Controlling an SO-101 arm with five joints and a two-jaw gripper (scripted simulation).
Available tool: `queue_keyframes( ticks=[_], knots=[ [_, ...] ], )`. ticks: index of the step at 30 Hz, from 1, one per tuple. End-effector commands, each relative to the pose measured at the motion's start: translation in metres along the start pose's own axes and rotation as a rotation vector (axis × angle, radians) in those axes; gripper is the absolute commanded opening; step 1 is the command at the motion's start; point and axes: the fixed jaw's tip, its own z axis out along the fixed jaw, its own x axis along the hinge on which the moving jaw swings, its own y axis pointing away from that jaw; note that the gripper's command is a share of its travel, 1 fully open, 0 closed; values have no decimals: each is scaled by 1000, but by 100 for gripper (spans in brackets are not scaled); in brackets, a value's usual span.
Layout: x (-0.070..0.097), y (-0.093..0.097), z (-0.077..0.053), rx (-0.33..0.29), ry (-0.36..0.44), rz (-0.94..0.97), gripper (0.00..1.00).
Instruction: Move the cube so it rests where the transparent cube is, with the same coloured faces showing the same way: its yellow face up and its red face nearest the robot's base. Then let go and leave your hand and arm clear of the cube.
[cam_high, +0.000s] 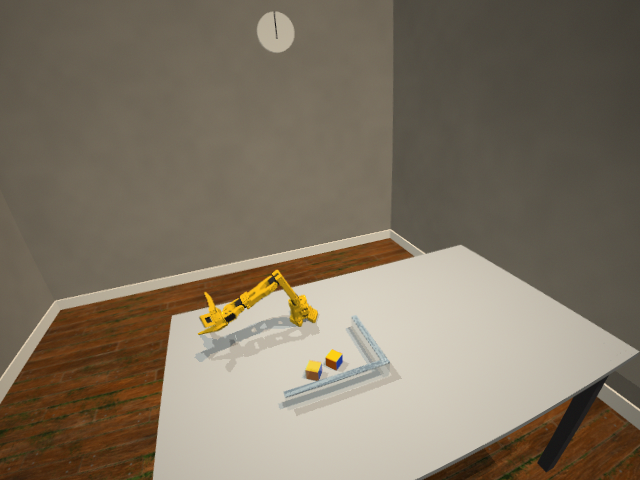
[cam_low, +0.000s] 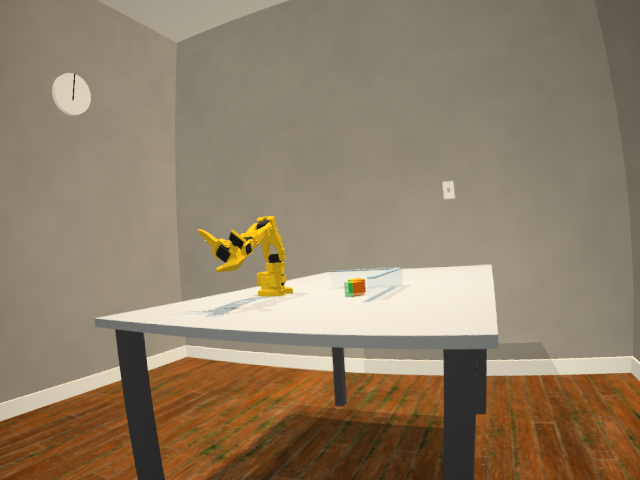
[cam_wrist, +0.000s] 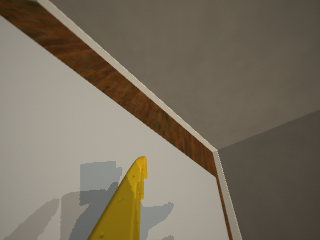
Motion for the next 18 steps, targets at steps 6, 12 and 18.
queue_keyframes(
  ticks=[6,12,18],
  knots=[
    [-43,-35,-11,112,-134,1,100],
    [-43,-33,-11,106,-134,0,99],
    [-45,-30,-11,95,-134,0,99]
  ],
)
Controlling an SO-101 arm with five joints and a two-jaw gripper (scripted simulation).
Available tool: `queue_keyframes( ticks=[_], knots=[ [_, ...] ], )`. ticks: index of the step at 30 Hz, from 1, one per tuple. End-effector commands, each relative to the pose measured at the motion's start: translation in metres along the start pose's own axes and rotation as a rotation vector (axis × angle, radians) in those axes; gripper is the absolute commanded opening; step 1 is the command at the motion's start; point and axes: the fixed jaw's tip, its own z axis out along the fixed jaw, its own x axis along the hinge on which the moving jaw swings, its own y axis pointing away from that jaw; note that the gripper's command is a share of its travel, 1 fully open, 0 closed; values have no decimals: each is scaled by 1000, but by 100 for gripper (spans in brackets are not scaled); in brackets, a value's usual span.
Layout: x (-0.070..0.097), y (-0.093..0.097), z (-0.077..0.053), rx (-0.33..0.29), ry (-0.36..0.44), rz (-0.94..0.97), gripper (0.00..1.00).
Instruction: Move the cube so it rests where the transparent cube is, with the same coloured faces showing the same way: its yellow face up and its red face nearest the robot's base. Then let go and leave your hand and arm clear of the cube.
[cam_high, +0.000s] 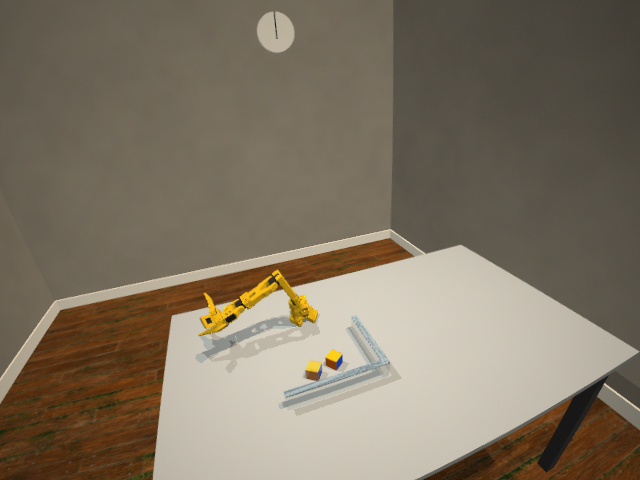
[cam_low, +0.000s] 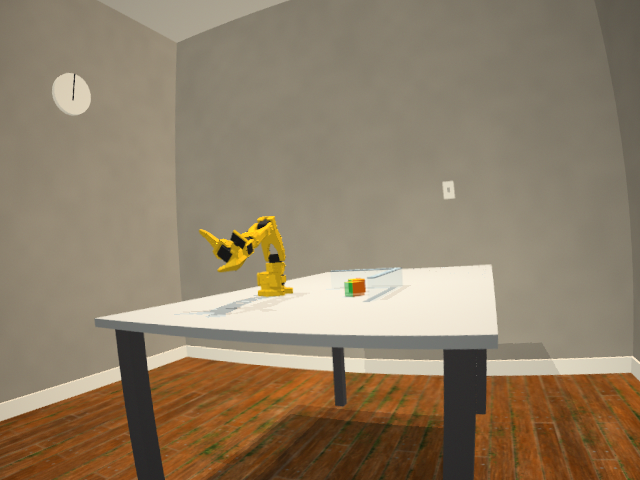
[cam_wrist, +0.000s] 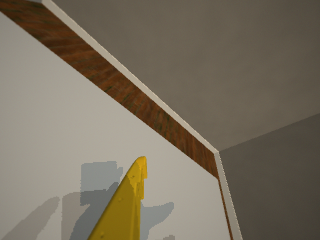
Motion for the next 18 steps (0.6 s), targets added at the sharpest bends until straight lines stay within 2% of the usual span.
queue_keyframes(
  ticks=[1,18],
  knots=[
    [-42,-34,-11,105,-129,3,99],
    [-48,-22,-11,61,-130,-1,98]
  ],
)
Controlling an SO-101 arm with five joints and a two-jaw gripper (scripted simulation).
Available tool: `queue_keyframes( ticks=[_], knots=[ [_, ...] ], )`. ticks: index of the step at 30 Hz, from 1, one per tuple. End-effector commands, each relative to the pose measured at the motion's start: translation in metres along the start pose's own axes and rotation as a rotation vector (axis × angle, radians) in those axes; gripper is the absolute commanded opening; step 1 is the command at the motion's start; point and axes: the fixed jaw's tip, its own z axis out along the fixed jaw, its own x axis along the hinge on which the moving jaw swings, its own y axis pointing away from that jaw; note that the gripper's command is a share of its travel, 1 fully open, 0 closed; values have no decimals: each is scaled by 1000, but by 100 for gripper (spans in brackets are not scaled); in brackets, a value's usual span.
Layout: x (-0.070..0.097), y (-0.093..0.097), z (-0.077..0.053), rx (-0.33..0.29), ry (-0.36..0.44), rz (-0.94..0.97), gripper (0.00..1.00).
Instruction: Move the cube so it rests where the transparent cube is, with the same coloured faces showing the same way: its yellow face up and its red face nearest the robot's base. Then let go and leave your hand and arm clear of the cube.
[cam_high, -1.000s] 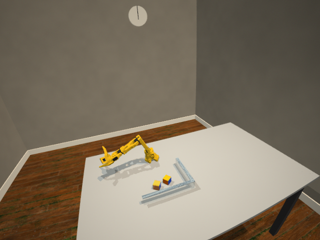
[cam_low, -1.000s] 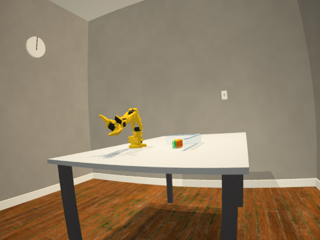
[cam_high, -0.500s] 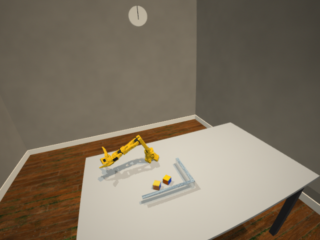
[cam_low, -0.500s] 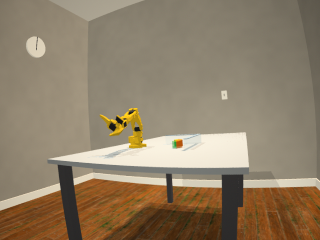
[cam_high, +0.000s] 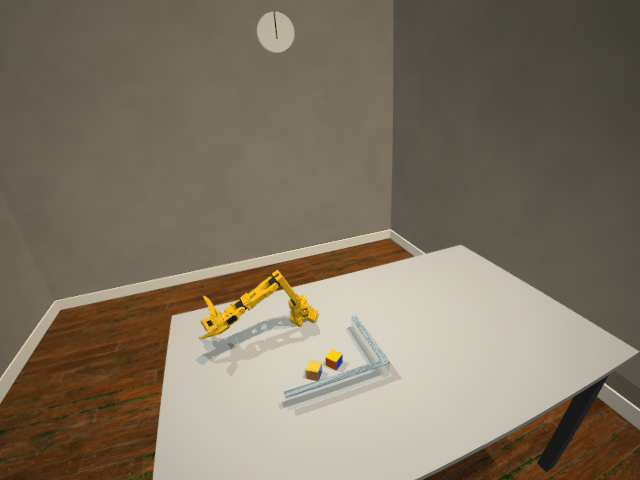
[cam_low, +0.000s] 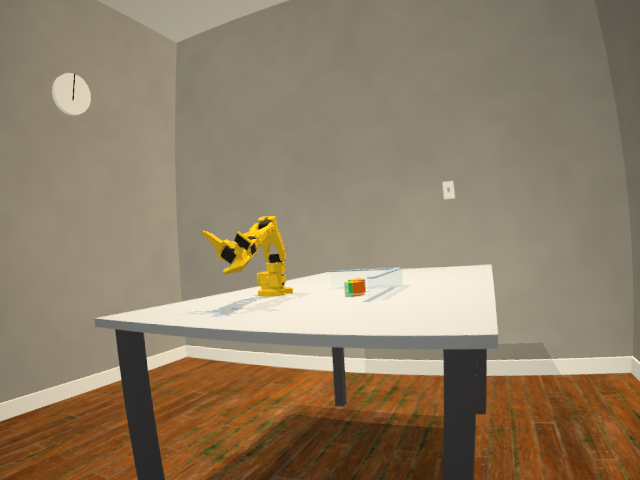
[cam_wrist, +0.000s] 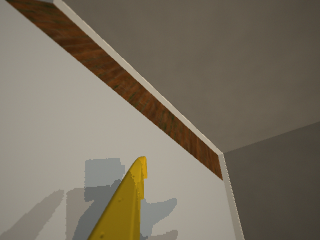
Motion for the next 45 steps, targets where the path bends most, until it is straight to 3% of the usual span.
queue_keyframes(
  ticks=[1,24,45],
  knots=[
    [-44,-32,-12,101,-134,3,98],
    [-57,-7,-13,8,-135,-7,95],
    [-73,30,-18,-122,-133,-29,91]
  ],
)
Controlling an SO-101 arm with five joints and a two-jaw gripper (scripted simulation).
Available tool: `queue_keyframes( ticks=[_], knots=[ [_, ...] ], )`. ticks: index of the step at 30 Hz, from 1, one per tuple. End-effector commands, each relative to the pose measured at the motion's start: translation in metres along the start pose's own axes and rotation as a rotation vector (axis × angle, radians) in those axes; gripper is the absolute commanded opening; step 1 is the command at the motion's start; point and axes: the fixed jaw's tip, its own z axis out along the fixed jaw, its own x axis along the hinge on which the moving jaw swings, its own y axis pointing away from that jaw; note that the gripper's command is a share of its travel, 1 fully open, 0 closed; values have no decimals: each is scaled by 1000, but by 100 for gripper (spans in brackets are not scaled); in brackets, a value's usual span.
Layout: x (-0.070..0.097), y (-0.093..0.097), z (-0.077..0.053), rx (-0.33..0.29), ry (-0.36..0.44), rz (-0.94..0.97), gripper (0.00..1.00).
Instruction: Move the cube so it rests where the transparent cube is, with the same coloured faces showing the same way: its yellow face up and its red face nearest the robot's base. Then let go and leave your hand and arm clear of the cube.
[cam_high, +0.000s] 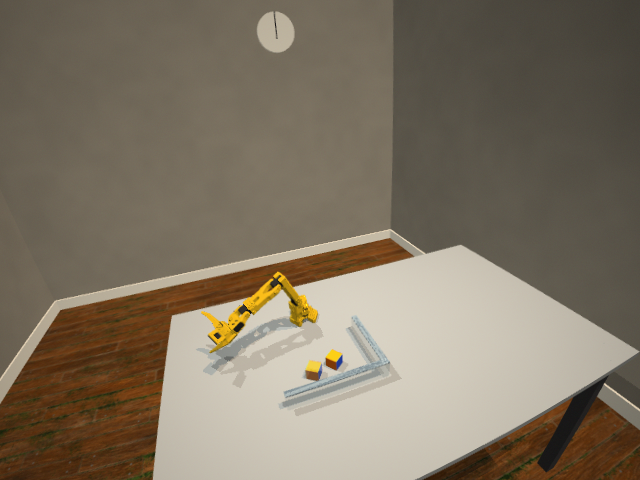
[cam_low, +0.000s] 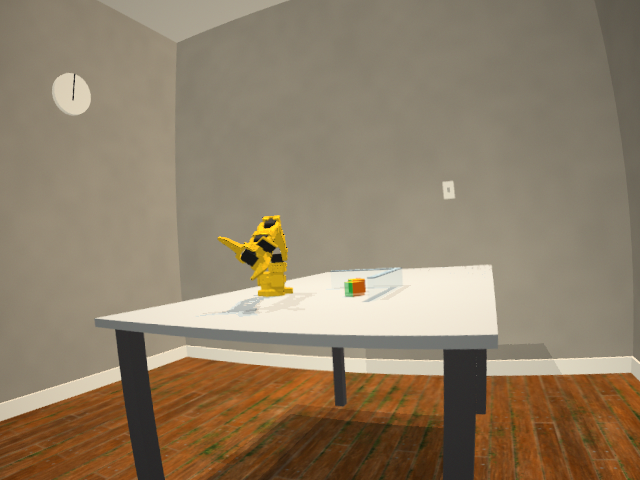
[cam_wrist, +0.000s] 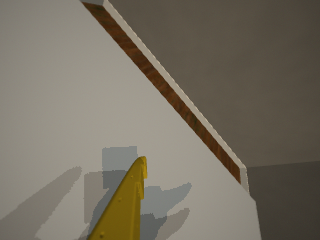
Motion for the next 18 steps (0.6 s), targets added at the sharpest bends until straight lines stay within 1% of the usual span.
queue_keyframes(
  ticks=[1,11,13,18],
  knots=[
    [-47,-27,-16,88,-140,-1,90],
    [-57,-3,-17,5,-136,-20,88],
    [-57,-3,-17,5,-136,-20,88],
    [-62,10,-19,-39,-132,-32,86]
  ],
)
